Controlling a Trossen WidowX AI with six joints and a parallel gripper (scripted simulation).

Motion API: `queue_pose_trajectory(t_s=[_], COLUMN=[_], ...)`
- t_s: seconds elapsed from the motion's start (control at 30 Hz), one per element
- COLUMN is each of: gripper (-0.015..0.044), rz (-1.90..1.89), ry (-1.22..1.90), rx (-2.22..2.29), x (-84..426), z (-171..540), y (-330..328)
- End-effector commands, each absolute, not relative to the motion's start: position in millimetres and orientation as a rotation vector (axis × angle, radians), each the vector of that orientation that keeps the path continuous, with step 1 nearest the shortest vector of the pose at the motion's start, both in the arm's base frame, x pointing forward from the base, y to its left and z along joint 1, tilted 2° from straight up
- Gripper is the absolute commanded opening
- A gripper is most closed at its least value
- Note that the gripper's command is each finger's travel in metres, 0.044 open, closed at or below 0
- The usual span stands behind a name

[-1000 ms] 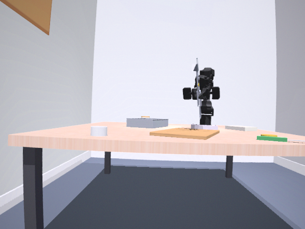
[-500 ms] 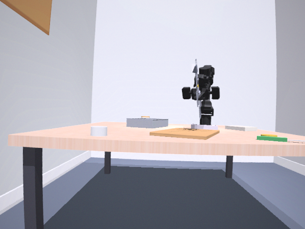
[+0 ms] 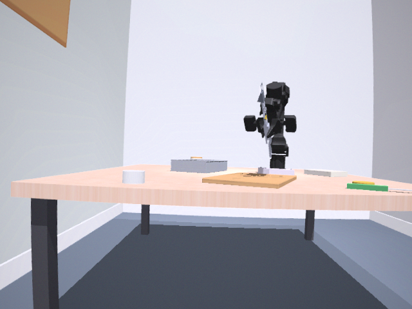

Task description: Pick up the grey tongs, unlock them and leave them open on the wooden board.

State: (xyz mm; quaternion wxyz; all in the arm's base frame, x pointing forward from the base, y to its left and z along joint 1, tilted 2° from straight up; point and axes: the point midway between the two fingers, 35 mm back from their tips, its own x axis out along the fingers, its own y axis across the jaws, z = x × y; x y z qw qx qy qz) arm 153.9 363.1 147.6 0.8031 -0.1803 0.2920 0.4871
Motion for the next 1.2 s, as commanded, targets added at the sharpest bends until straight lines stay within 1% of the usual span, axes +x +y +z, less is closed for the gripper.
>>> queue_pose_trajectory(t_s=[0.0,1.17], gripper=[-0.0150,-0.0150], rz=[1.041,0.948], ry=[0.665,1.117], rx=[-0.413,-0.682], x=[157.0,161.4], z=[152.4,153.4], y=[369.4,374.2])
